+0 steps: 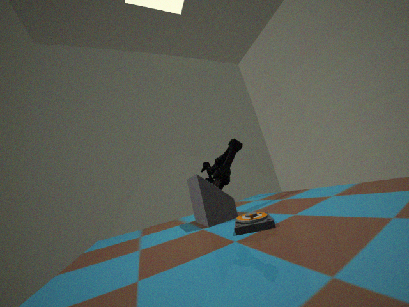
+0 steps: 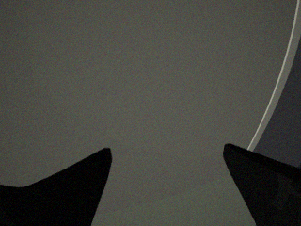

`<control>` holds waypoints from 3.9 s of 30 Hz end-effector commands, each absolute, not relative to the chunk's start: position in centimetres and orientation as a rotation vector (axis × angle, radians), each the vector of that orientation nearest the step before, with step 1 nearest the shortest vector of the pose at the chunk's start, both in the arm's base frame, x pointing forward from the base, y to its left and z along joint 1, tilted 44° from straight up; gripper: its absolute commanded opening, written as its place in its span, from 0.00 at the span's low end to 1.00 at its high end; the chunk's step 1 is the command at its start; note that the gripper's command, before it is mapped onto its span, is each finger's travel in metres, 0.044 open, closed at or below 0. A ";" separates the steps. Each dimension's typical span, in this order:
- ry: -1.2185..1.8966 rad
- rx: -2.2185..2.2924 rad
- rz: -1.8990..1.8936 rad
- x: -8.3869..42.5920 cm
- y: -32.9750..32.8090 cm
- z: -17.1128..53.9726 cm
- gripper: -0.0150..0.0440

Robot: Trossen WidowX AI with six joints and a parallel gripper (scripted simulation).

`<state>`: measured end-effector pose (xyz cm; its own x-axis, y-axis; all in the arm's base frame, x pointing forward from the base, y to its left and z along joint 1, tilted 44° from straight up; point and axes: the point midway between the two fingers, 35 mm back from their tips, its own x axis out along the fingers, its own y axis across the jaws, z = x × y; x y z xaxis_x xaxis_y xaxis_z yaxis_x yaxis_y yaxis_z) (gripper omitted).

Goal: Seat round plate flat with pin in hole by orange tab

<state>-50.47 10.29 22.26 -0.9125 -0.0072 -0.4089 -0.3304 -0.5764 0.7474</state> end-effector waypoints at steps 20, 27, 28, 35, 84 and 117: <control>1.071 -0.125 2.227 -33.9 34.5 28.4 0.25; 0.953 -0.024 2.097 -25.0 40.2 31.0 0.25; 0.928 -0.008 2.069 -23.0 41.0 31.5 0.25; 0.874 0.079 1.913 -13.6 43.1 33.4 0.25; 1.079 0.201 0.673 40.5 10.7 11.4 0.25; 1.386 0.669 0.498 33.1 -2.2 -5.1 0.25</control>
